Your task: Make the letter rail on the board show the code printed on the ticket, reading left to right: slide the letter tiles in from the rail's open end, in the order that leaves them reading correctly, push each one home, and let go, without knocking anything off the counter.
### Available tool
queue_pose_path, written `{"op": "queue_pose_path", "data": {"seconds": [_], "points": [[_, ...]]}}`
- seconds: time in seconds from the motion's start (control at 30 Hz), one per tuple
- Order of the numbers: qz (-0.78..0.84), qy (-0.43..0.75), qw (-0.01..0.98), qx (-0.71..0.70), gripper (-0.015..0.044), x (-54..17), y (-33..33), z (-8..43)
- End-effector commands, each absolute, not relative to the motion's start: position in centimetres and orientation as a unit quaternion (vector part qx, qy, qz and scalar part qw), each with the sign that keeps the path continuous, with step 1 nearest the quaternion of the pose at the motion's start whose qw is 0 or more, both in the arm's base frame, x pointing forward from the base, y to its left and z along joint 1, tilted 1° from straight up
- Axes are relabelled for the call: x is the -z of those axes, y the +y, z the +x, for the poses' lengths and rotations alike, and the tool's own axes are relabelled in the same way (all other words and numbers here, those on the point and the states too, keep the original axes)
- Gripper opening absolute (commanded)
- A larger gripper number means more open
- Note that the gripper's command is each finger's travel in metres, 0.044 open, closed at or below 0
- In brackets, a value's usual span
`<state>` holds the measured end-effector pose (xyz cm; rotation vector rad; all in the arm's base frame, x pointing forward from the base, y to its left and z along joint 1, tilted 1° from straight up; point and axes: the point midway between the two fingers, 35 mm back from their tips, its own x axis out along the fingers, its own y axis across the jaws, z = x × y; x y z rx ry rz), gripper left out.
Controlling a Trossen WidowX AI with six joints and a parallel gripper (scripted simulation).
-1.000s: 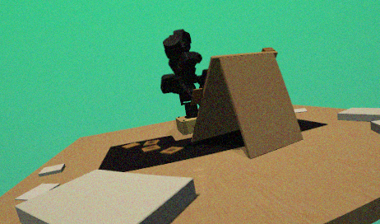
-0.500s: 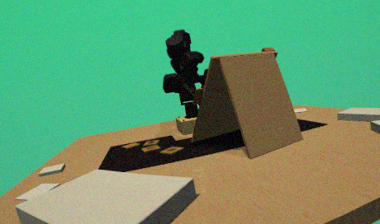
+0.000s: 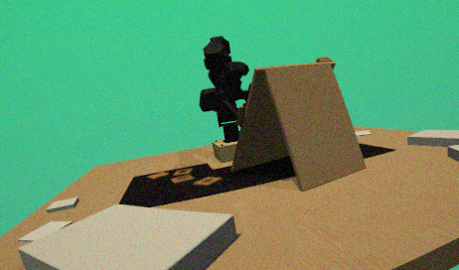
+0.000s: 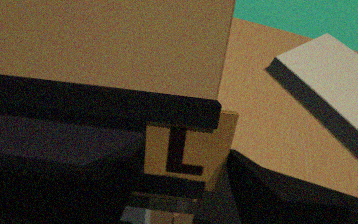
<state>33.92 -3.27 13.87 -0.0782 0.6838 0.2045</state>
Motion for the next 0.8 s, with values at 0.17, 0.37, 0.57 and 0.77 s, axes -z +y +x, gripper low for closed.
{"op": "queue_pose_path", "data": {"seconds": [0.17, 0.37, 0.57, 0.77], "points": [[-0.037, 0.335, 0.936, -0.099, 0.0, -13.9, -3.0, 33.9], [-0.037, 0.335, 0.936, -0.099, 0.0, -13.9, -2.7, 33.8], [-0.037, 0.335, 0.936, -0.099, 0.0, -13.9, -2.4, 33.7], [-0.037, 0.335, 0.936, -0.099, 0.0, -13.9, -2.0, 33.7]]}}
